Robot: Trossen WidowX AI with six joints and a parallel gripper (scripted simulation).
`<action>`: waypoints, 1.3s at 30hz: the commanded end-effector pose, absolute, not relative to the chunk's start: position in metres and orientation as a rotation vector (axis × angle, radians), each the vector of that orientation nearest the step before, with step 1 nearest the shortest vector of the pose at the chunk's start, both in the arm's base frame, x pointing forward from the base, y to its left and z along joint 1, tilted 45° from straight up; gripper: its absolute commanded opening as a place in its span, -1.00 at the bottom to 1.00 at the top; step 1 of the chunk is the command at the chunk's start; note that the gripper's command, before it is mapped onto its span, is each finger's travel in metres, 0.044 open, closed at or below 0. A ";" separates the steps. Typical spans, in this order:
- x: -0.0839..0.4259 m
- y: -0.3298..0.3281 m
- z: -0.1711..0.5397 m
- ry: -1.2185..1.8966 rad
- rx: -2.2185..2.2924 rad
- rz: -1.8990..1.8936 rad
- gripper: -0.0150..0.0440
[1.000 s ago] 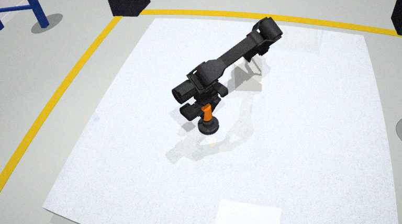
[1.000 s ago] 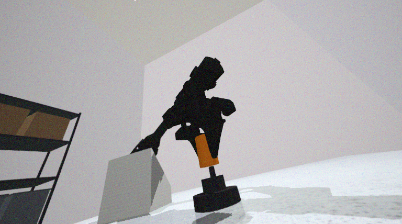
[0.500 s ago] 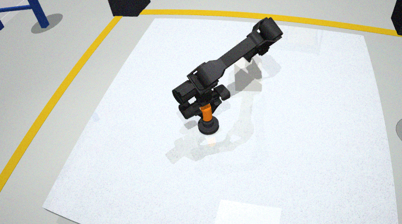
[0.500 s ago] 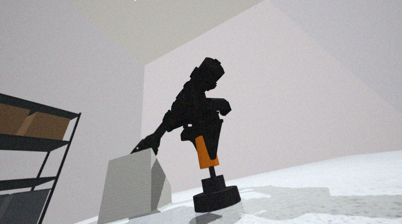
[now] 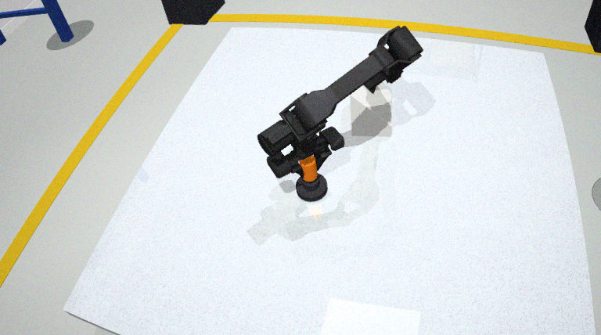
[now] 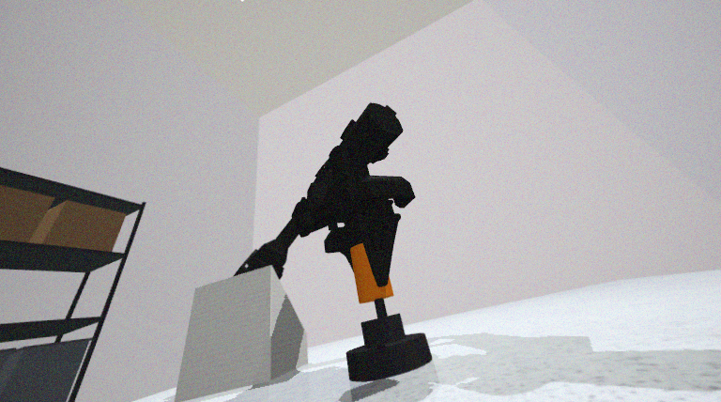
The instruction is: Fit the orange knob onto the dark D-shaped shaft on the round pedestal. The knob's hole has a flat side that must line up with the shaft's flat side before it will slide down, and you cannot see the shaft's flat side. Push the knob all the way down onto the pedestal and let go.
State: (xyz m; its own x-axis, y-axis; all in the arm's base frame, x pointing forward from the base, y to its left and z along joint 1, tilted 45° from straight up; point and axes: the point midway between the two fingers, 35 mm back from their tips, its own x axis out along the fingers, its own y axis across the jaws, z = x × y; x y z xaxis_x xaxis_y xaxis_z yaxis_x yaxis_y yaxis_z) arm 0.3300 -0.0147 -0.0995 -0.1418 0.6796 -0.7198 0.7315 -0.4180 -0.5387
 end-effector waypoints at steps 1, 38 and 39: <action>0.330 -0.015 -0.101 1.664 2.028 -1.642 -0.49; 0.330 -0.014 -0.100 1.550 2.116 -1.888 -0.49; 0.330 -0.014 -0.100 1.550 2.116 -1.888 -0.49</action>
State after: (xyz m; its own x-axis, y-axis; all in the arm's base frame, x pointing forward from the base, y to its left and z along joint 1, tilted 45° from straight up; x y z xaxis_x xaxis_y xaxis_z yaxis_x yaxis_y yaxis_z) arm 0.3300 -0.0148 -0.0995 -0.1409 0.6794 -0.7201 0.5765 -0.5350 -0.6176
